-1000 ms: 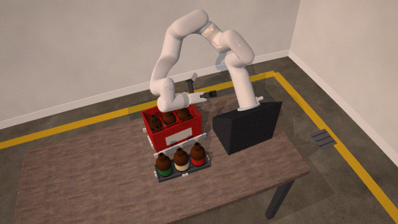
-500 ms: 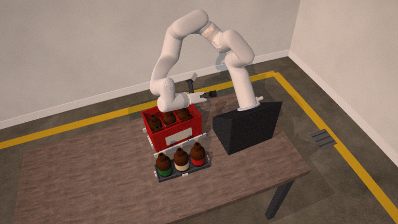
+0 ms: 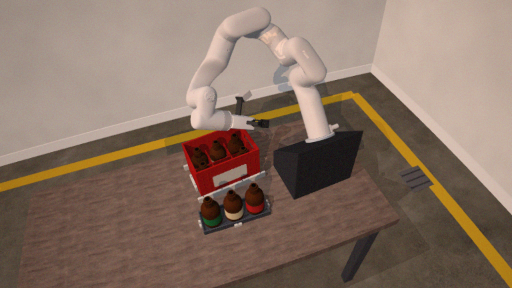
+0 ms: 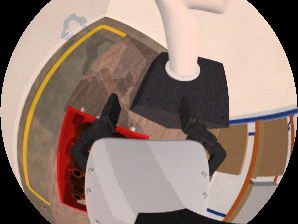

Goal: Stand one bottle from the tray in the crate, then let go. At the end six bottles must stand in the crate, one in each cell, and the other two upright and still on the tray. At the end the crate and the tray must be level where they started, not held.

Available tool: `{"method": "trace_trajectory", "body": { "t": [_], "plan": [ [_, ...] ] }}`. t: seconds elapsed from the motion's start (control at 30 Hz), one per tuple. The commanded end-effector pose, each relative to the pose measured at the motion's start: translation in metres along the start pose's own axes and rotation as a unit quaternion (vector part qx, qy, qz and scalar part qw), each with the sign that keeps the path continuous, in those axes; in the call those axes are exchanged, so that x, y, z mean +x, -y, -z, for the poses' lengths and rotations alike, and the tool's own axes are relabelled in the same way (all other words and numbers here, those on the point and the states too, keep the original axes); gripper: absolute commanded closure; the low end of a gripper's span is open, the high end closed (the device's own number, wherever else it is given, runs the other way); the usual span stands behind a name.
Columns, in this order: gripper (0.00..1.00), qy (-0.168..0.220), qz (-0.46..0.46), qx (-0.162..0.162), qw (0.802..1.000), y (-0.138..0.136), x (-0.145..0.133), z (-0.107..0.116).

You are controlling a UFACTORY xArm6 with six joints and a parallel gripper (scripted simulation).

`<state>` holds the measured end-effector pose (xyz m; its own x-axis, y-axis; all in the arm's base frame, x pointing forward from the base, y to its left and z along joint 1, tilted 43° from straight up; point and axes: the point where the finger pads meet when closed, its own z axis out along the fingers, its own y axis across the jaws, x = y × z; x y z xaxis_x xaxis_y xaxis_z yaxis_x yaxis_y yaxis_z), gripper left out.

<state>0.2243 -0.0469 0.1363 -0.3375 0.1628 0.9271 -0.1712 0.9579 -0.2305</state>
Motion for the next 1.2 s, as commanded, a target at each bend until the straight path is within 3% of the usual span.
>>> {"method": "trace_trajectory", "body": {
  "t": [0.0,0.07,0.27,0.5,0.6,0.63,1.07,1.17],
  "plan": [
    [0.00,0.041,-0.040,-0.003,0.998,0.008,-0.003,0.010],
    [0.00,0.081,-0.081,-0.008,0.993,0.016,-0.005,0.020],
    [0.00,0.131,-0.133,-0.015,0.982,0.026,-0.008,0.032],
    [0.00,0.206,-0.211,-0.025,0.955,0.042,-0.013,0.052],
    [0.00,0.215,-0.220,-0.026,0.951,0.044,-0.014,0.054],
    [0.00,0.242,-0.248,-0.029,0.937,0.050,-0.016,0.061],
    [0.00,0.357,-0.366,-0.045,0.858,0.076,-0.023,0.093],
    [0.00,0.361,-0.370,-0.046,0.855,0.077,-0.023,0.094]
  ]
}}
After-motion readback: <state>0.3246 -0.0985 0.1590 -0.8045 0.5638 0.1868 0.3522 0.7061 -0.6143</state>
